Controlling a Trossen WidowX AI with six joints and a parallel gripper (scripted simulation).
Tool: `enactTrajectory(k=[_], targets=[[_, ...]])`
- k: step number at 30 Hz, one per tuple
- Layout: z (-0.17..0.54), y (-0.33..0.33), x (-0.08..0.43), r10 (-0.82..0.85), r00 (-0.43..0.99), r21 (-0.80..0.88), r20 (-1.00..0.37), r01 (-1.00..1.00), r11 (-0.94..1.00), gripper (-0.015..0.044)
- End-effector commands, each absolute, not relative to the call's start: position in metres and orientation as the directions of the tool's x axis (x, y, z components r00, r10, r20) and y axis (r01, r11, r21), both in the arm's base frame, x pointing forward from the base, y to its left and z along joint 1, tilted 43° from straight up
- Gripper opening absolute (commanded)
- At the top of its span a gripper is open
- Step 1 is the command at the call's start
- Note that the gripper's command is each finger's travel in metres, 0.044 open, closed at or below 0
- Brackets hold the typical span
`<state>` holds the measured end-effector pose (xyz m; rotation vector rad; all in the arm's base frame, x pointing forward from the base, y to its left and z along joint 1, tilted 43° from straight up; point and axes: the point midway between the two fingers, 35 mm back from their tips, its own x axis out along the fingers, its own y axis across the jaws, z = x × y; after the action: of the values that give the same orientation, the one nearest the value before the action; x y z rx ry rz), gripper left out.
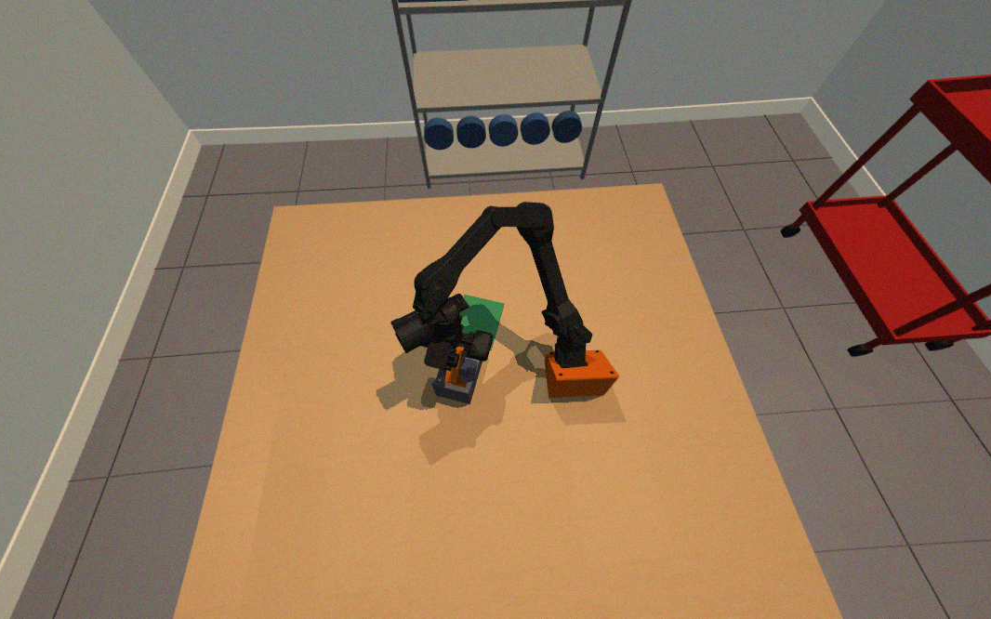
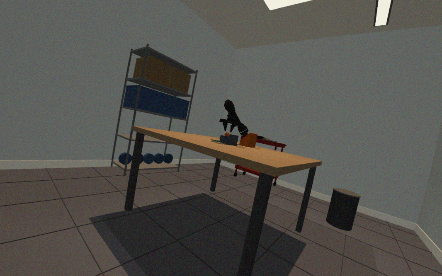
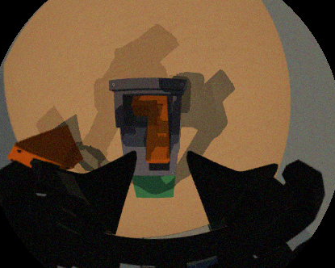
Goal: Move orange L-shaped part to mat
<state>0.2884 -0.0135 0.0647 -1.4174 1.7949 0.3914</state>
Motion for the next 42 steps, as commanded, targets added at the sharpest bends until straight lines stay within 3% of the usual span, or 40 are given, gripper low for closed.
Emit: enactTrajectory(k=[1, 24, 27, 41, 42], targets=[[0.059, -0.020, 0.286, -0.676, -0.061, -0.221, -0.734, -0.921, 0.322, 0.0280], [0.037, -0.041, 0.283, -0.678, -0.061, -0.222, -0.732, -0.920, 0.322, 0.0280], [0.039, -0.039, 0.286, -0.673, -0.054, -0.230, -0.738, -0.917, 0.326, 0.0201], [0.039, -0.039, 0.286, -0.673, -0.054, -0.230, -0.738, -0.917, 0.326, 0.0108], [0.039, -0.039, 0.286, -0.673, -0.054, -0.230, -0.738, -0.917, 0.326, 0.0082]])
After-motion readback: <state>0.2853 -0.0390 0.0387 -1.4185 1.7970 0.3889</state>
